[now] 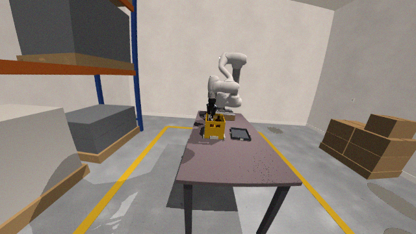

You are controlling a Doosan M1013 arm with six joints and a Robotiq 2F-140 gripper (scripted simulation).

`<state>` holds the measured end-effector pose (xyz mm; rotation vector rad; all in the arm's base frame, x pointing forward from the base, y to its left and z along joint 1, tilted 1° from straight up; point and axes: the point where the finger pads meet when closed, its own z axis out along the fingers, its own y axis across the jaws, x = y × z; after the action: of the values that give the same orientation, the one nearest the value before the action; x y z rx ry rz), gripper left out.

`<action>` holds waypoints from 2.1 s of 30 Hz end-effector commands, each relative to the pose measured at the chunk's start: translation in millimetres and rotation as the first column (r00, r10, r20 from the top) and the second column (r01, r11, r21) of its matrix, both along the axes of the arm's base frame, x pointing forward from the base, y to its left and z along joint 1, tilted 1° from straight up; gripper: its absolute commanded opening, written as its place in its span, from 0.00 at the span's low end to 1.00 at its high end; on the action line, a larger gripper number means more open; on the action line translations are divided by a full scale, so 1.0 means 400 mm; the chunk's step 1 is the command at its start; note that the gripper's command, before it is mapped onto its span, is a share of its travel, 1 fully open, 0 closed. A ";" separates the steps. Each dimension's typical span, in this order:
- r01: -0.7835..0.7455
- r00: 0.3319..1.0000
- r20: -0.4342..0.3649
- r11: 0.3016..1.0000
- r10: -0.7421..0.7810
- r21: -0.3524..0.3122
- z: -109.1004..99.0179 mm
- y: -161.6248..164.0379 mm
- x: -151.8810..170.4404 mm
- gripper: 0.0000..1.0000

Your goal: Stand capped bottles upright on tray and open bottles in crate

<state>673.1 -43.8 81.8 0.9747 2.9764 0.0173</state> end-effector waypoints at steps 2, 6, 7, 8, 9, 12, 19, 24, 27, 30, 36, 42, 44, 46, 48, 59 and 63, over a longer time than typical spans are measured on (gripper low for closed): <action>0.000 1.000 0.000 1.000 0.000 0.000 0.000 0.000 0.000 0.00; 0.000 1.000 0.000 1.000 0.000 0.000 0.000 0.000 0.000 0.00; 0.000 1.000 0.000 1.000 0.000 0.000 0.000 0.000 0.000 0.00; 0.000 1.000 0.000 1.000 0.000 0.000 0.000 0.000 0.000 0.00; 0.000 1.000 0.000 1.000 0.000 0.000 0.000 0.000 0.000 0.00; 0.000 1.000 0.000 1.000 0.000 0.000 0.000 0.000 0.000 0.00; 0.000 1.000 0.000 1.000 0.000 0.000 0.000 0.000 0.000 0.00; 0.000 1.000 0.000 1.000 0.000 0.000 0.000 0.000 0.000 0.00; 0.000 1.000 0.000 1.000 0.000 0.000 0.000 0.000 0.000 0.00; 0.000 1.000 0.000 1.000 0.000 0.000 0.000 0.000 0.000 0.00; 0.000 1.000 0.000 1.000 0.000 0.000 0.000 0.000 0.000 0.00; 0.000 1.000 0.000 1.000 0.000 0.000 0.000 0.000 0.000 0.00; 0.000 1.000 0.000 1.000 0.000 0.000 0.000 0.000 0.000 0.00; 0.000 1.000 0.000 1.000 0.000 0.000 0.017 0.000 0.000 0.00; 0.000 1.000 0.000 1.000 0.000 0.000 0.034 0.000 0.000 0.00; 0.000 1.000 0.000 1.000 0.000 0.000 0.125 -0.001 -0.002 0.00; 0.000 1.000 0.000 1.000 0.000 0.000 0.139 -0.001 -0.002 0.00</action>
<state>672.5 -44.1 132.5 0.9747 2.9765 0.0172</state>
